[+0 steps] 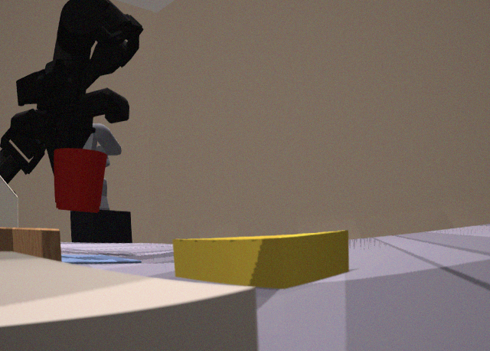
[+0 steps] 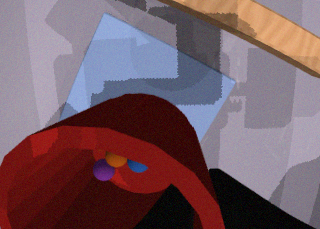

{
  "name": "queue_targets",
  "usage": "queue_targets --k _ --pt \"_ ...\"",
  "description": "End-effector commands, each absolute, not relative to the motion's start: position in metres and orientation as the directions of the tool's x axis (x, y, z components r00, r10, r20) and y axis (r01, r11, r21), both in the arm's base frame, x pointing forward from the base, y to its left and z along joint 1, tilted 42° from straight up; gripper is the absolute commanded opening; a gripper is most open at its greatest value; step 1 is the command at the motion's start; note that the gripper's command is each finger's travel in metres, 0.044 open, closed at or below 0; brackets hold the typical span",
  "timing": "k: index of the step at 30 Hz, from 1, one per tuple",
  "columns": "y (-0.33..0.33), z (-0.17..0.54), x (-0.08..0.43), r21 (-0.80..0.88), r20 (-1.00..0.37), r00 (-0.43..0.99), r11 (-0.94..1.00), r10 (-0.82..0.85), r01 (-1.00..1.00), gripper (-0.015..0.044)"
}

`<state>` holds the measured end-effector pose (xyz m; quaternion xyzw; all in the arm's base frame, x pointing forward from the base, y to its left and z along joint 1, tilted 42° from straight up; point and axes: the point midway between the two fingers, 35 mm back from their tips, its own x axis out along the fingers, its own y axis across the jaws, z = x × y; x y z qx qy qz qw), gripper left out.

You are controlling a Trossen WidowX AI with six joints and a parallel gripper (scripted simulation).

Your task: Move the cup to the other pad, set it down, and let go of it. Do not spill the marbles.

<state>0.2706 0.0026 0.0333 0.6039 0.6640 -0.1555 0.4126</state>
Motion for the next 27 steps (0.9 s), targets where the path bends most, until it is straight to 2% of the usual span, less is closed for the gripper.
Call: queue_targets --k 1,27 --pt "-0.004 0.028 0.271 0.296 -0.739 0.073 0.226 0.669 0.928 0.0" --pt "-0.052 -0.015 0.265 0.298 -0.745 0.074 0.231 0.663 0.926 0.0"
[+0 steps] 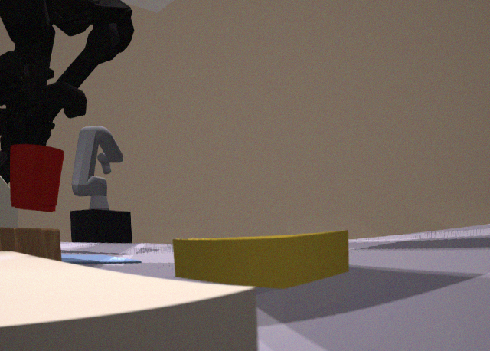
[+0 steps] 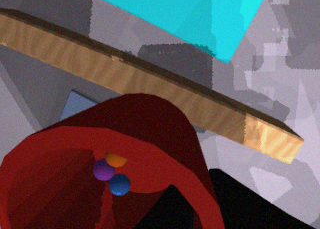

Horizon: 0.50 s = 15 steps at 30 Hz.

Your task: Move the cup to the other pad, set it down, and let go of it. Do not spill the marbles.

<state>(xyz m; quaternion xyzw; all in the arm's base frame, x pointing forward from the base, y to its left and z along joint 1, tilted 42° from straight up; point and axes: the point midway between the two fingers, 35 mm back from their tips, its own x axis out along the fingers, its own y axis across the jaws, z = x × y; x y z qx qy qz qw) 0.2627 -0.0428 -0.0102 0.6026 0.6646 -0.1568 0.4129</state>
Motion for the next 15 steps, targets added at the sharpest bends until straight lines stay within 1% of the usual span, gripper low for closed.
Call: queue_targets --k 1,15 --pt "-0.053 -0.016 0.265 0.298 -0.745 0.074 0.231 0.663 0.926 0.0" --pt "-0.077 -0.037 0.262 0.298 -0.746 0.074 0.232 0.662 0.926 0.0"
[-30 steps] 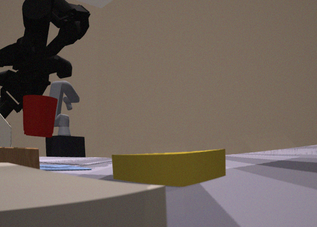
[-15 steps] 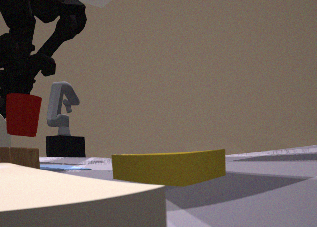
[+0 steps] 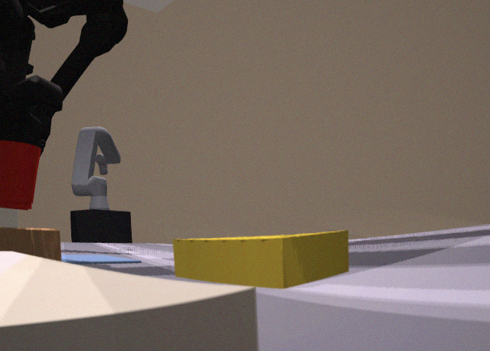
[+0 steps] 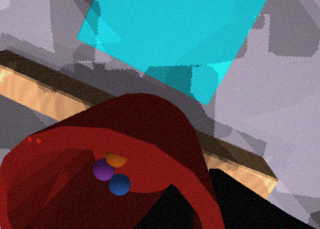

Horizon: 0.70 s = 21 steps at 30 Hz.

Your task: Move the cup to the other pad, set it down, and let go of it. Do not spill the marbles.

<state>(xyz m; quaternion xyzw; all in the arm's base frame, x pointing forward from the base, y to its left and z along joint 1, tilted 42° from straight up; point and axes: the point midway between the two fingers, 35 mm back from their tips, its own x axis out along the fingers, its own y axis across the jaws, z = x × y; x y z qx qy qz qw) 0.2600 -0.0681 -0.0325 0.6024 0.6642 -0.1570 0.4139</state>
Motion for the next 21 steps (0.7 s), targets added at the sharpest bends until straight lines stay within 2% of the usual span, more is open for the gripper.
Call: queue_targets --k 1,21 --pt "-0.079 -0.038 0.262 0.298 -0.746 0.074 0.232 0.662 0.926 0.0" --pt "-0.113 -0.064 0.261 0.298 -0.748 0.075 0.233 0.66 0.926 0.0"
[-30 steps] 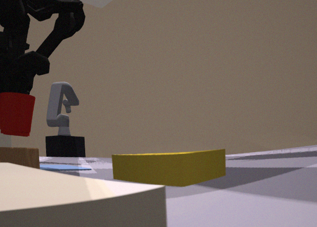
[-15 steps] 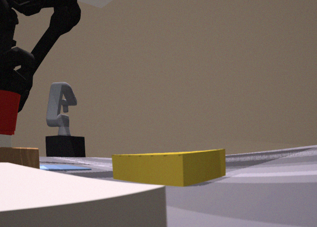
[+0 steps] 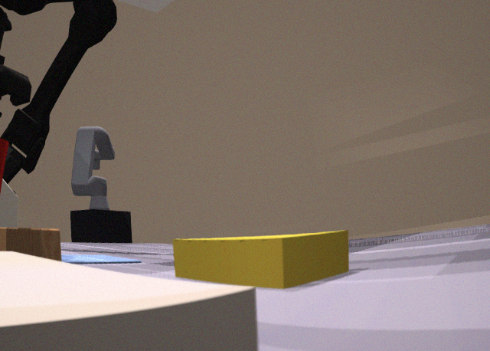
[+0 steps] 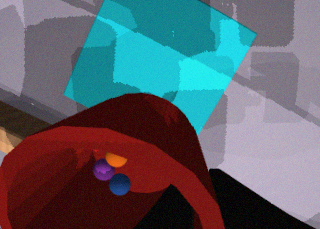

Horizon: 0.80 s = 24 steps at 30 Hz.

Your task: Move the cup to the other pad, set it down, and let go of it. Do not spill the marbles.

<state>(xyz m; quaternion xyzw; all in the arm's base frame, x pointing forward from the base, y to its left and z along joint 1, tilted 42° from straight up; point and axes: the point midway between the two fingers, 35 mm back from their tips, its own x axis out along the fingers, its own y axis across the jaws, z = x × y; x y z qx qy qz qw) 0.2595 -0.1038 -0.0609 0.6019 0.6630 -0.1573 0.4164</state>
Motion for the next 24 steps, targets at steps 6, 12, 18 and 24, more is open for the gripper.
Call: queue_targets --k 6,12,18,24 --pt "-0.123 -0.072 0.262 0.298 -0.748 0.075 0.233 0.659 0.926 0.0" --pt "-0.134 -0.079 0.262 0.298 -0.749 0.075 0.233 0.659 0.926 0.0" --pt "-0.134 -0.082 0.262 0.298 -0.749 0.075 0.233 0.658 0.925 0.0" --pt "-0.127 -0.09 0.263 0.298 -0.749 0.075 0.233 0.659 0.925 0.0"
